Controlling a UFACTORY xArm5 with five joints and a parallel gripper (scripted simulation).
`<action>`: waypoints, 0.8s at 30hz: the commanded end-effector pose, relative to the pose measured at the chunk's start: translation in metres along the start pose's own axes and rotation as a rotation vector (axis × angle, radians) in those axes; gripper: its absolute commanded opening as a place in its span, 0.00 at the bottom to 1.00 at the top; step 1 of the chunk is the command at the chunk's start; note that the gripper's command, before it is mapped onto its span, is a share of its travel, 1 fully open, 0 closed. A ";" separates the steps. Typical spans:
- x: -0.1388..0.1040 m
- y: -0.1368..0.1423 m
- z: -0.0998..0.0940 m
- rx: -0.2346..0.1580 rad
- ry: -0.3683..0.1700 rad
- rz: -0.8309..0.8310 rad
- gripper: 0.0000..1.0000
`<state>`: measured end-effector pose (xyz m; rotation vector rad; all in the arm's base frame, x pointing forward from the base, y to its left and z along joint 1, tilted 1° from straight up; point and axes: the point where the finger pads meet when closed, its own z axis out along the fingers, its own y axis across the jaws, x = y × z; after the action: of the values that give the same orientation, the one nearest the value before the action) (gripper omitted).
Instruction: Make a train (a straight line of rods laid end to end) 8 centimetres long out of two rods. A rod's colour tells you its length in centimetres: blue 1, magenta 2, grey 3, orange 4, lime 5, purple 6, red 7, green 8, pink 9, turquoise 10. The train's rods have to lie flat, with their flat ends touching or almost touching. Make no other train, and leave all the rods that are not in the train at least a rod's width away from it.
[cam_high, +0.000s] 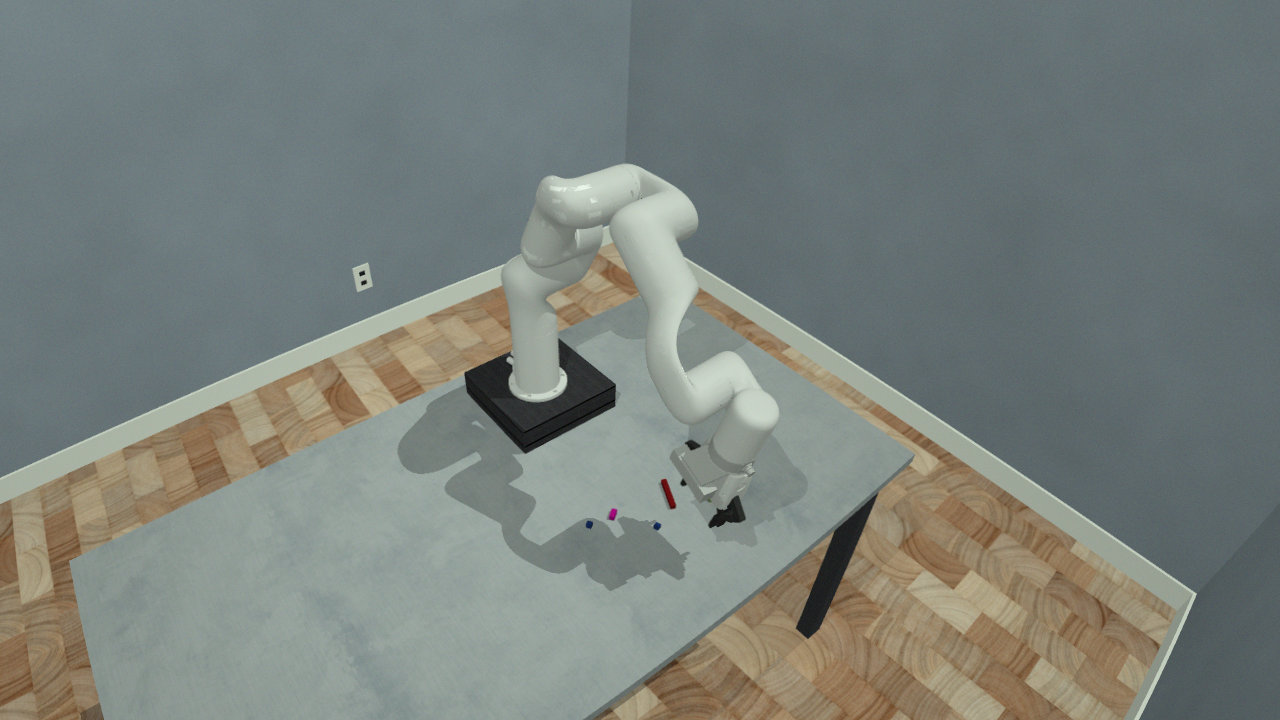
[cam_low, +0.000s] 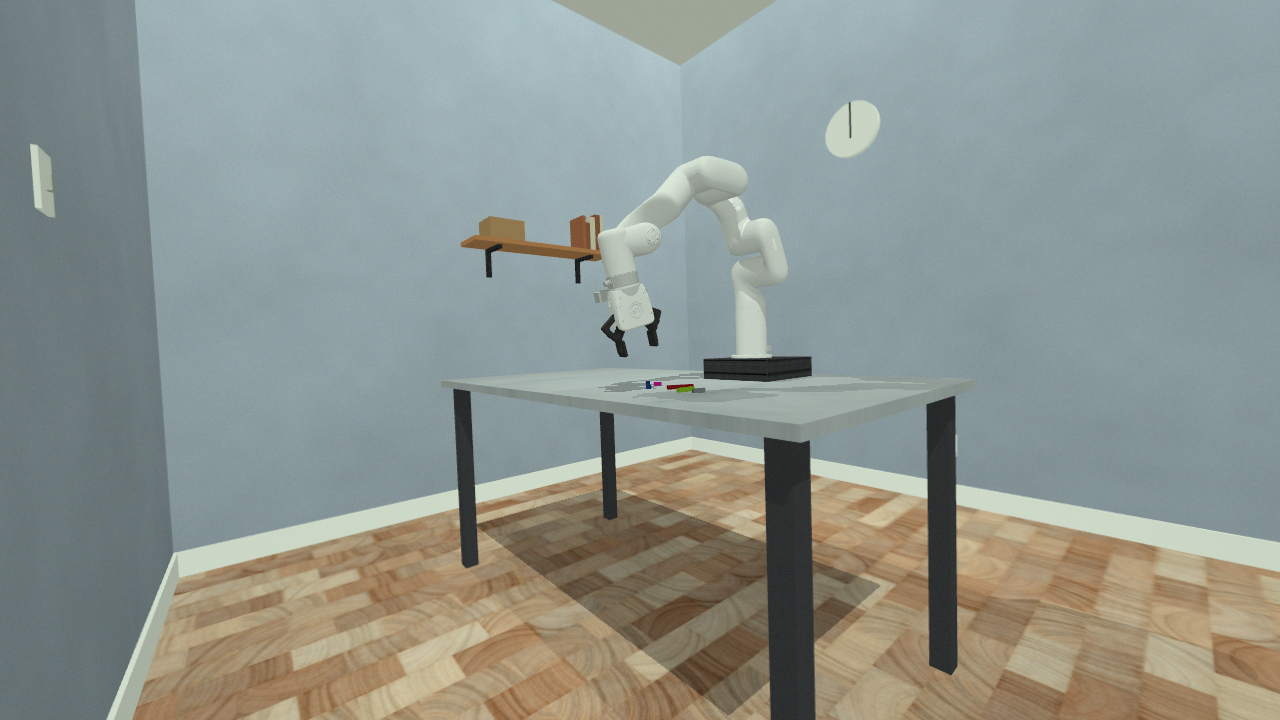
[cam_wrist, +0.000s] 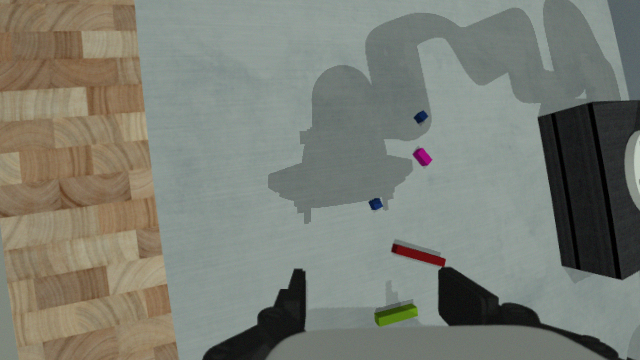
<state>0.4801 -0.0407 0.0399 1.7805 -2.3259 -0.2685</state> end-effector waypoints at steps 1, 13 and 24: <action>-0.027 0.007 0.008 0.075 -0.008 0.151 1.00; -0.063 0.026 0.023 0.149 -0.037 0.358 1.00; -0.104 0.058 0.040 0.226 -0.114 0.620 1.00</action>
<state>0.4463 0.0634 0.0127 1.1429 -2.8555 -0.0247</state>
